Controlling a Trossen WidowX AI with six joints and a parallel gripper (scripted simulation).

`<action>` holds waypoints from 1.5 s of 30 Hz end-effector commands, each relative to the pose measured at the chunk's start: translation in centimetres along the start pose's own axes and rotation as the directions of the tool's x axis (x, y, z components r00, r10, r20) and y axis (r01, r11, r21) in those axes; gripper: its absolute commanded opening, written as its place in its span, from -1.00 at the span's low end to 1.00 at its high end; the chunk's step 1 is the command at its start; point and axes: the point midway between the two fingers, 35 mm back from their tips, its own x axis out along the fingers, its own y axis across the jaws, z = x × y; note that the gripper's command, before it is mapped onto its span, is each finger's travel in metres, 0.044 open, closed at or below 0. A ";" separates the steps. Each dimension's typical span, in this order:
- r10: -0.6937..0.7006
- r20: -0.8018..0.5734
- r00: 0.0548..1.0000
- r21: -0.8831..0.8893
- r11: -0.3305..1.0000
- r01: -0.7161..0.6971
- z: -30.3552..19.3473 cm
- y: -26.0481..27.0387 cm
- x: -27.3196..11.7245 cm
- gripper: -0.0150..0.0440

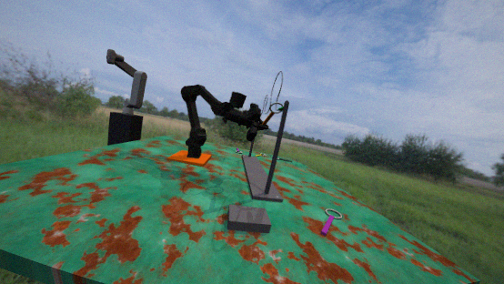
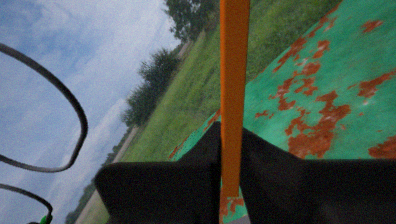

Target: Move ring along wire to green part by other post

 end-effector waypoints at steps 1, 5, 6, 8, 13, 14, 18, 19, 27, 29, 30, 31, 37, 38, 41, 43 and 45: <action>0.024 -0.057 0.998 0.086 0.996 -0.019 0.1 1.5 -0.9 -1.00; 0.059 -0.119 0.991 0.180 0.983 -0.037 0.4 3.0 -1.7 -1.00; 0.070 -0.134 0.988 0.204 0.978 -0.042 0.5 3.4 -2.0 -1.00; 0.094 -0.164 0.982 0.251 0.967 -0.051 0.8 4.1 -2.4 -1.00; 0.166 -0.230 0.959 0.368 0.927 -0.073 1.6 5.8 -3.6 -1.00; 0.182 -0.240 0.953 0.391 0.917 -0.077 1.7 6.2 -3.9 -1.00; 0.243 -0.244 0.939 0.494 0.864 -0.096 2.6 7.7 -4.5 -1.00; 0.255 -0.239 0.937 0.516 0.851 -0.100 2.8 8.0 -4.5 -1.00; 0.330 -0.187 0.925 0.667 0.735 -0.127 4.6 10.3 -4.9 -1.00; 0.346 -0.172 0.922 0.699 0.702 -0.133 5.1 10.9 -5.0 -1.00; 0.354 -0.164 0.921 0.715 0.686 -0.136 5.3 11.1 -5.0 -1.00; 0.361 -0.157 0.919 0.730 0.670 -0.139 5.6 11.3 -5.1 -1.00; 0.401 -0.109 0.910 0.809 0.567 -0.153 7.1 12.6 -5.4 -1.00; 0.406 -0.101 0.908 0.820 0.550 -0.155 7.4 12.8 -5.5 -1.00; 0.421 -0.079 0.904 0.850 0.503 -0.160 8.2 13.2 -5.6 -1.00; 0.429 -0.066 0.901 0.865 0.474 -0.163 8.7 13.5 -5.7 -1.00; 0.436 -0.053 0.899 0.879 0.448 -0.165 9.1 13.7 -5.8 -1.00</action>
